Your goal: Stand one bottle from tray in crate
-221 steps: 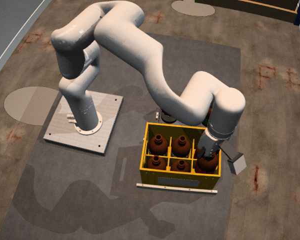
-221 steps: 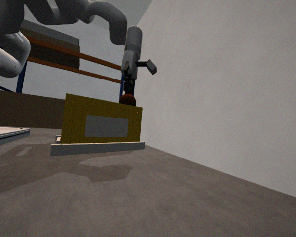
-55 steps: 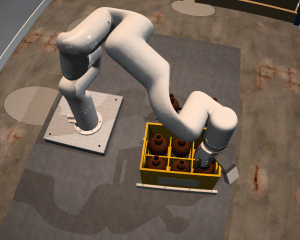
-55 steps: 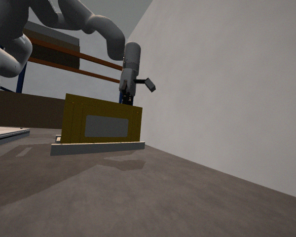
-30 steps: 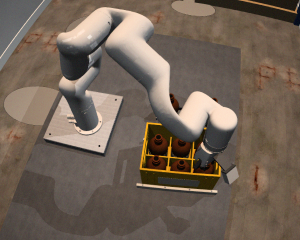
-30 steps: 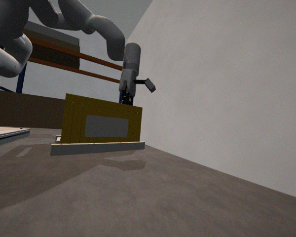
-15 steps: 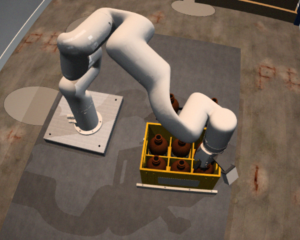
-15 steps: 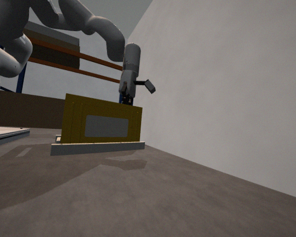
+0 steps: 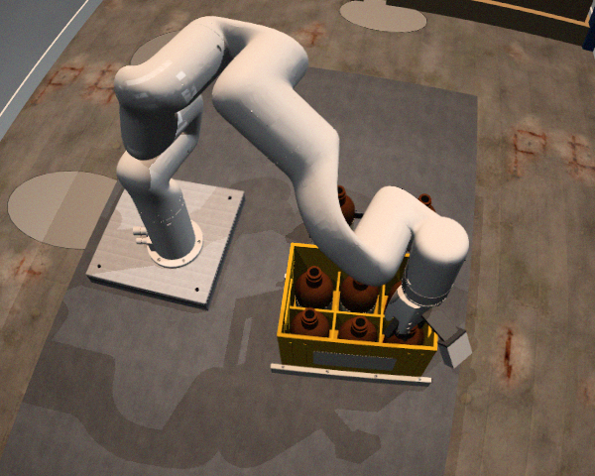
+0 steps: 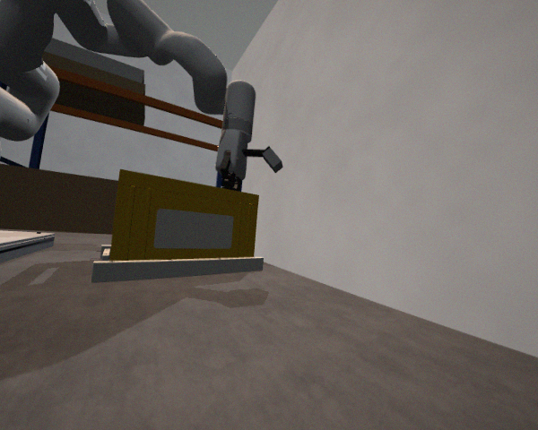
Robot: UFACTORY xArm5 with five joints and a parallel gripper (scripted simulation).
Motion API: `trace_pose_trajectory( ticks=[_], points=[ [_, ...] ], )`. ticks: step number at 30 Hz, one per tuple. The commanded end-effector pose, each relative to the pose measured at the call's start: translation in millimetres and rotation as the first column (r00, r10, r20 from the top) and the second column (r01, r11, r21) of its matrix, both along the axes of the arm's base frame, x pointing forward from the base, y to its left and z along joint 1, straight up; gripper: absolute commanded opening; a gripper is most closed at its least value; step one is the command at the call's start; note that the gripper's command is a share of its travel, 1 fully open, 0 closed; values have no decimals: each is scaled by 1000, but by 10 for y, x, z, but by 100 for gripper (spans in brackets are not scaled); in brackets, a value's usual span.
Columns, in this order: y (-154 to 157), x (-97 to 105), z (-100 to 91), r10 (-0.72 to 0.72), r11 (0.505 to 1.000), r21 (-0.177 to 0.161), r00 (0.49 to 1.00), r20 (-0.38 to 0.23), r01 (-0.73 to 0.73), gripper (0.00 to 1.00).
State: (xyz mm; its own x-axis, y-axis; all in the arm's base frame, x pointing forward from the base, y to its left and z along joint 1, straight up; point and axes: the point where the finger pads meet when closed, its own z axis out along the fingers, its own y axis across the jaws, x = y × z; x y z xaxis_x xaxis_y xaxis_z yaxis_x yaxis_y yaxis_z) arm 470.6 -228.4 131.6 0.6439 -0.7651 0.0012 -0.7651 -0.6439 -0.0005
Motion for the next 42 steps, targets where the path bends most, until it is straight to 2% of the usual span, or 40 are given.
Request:
trace_pose_trajectory(
  ticks=[1, 38, 39, 42],
  points=[
    [-6, 12, -4, 0, 1000, -2, 1000, 4, 0, 0],
    [-6, 12, -42, 0, 1000, -2, 1000, 4, 0, 0],
    [-6, 12, -42, 0, 1000, -2, 1000, 4, 0, 65],
    [-6, 12, -42, 0, 1000, -2, 1000, 4, 0, 65]
  ],
)
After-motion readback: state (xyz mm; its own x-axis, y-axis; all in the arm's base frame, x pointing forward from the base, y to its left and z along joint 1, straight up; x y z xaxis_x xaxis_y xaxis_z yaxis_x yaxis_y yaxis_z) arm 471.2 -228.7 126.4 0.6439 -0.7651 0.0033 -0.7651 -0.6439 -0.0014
